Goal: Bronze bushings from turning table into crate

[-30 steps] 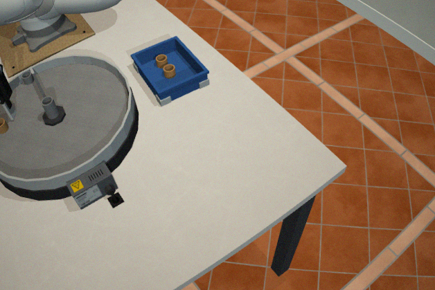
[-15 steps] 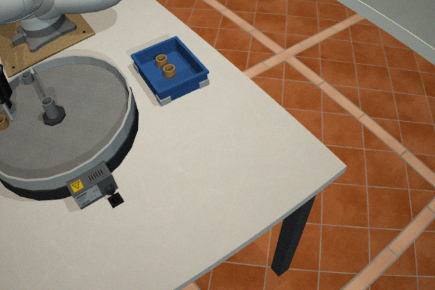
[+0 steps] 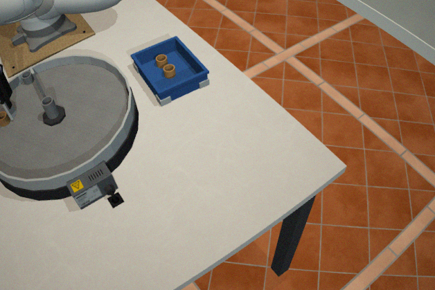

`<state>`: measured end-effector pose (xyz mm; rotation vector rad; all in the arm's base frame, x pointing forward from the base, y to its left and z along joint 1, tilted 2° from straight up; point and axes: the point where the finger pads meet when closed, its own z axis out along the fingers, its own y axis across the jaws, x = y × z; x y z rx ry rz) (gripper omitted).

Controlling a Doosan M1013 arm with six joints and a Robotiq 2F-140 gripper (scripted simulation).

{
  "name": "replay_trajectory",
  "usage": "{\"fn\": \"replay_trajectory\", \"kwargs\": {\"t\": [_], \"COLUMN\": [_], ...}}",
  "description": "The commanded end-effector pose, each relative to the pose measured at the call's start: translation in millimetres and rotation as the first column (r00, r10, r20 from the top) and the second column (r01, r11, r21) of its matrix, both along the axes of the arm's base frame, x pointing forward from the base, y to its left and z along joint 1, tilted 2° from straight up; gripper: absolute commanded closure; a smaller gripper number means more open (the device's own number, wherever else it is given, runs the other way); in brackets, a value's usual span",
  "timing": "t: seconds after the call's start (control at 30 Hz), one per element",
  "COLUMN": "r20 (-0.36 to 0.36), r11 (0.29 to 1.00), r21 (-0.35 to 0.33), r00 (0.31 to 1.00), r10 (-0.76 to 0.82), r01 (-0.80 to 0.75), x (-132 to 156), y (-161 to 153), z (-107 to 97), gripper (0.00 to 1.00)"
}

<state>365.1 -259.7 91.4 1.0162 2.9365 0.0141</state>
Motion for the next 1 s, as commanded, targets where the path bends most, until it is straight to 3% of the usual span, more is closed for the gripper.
{"fn": "replay_trajectory", "kwargs": {"t": [0.0,0.27,0.3,0.97], "r20": [0.000,0.000,0.000,0.000], "r11": [1.000,1.000,1.000,1.000], "r21": [0.000,0.000,0.000,0.000], "r00": [1.000,1.000,1.000,1.000], "r10": [0.000,0.000,0.000,0.000], "r01": [0.000,0.000,0.000,0.000], "x": [0.0,0.0,0.0,0.0], "y": [0.0,0.0,0.0,0.0], "z": [0.0,0.0,0.0,0.0], "gripper": [0.68,0.68,1.00,1.00]}}
